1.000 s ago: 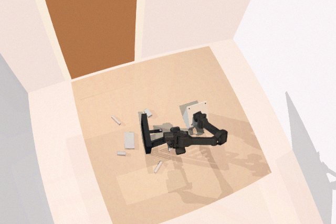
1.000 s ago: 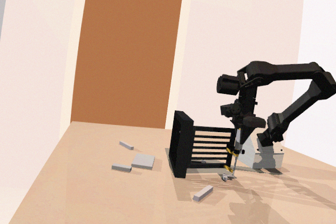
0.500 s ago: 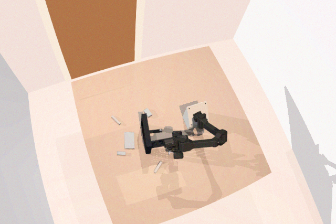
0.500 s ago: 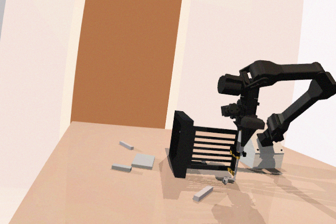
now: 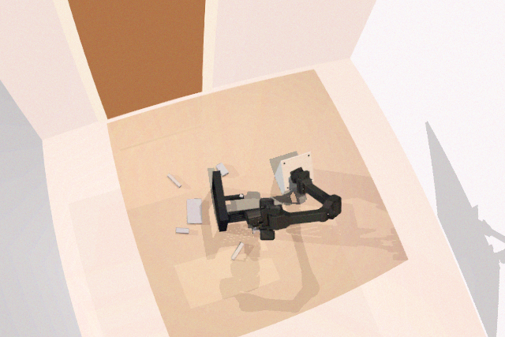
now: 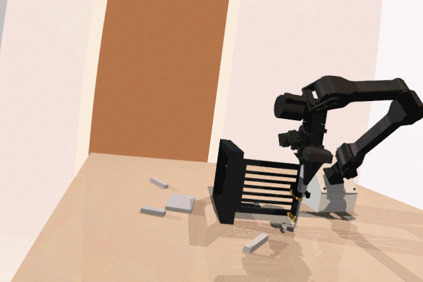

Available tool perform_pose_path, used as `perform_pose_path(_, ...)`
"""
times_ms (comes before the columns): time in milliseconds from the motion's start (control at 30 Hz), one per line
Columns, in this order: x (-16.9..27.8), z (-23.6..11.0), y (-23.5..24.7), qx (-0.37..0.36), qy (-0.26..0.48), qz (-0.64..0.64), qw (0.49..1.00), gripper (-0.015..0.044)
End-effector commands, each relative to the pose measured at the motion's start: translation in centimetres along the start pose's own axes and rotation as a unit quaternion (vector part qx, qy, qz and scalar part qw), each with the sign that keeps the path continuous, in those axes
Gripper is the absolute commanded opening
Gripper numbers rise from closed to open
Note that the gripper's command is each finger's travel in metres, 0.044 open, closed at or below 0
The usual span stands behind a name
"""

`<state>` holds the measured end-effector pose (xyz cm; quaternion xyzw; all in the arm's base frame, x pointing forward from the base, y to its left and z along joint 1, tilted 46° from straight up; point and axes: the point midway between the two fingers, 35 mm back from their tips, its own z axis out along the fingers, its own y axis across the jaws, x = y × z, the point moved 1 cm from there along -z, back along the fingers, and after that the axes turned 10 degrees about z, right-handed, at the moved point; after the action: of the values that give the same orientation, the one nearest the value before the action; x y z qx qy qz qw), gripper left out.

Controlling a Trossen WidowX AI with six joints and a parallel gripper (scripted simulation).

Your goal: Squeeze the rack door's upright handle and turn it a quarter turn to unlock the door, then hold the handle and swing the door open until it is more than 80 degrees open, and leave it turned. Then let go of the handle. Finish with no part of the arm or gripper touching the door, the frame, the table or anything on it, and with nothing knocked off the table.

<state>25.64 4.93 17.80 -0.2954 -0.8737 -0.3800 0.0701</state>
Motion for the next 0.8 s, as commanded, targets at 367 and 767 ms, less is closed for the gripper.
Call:
perform_pose_path(367,0.0,-0.5,0.1,-0.002,-0.003,0.006,1.0,0.0287)
perform_pose_path(767,-0.1,-2.5,0.1,-0.006,-0.016,0.013,1.0,0.0287)
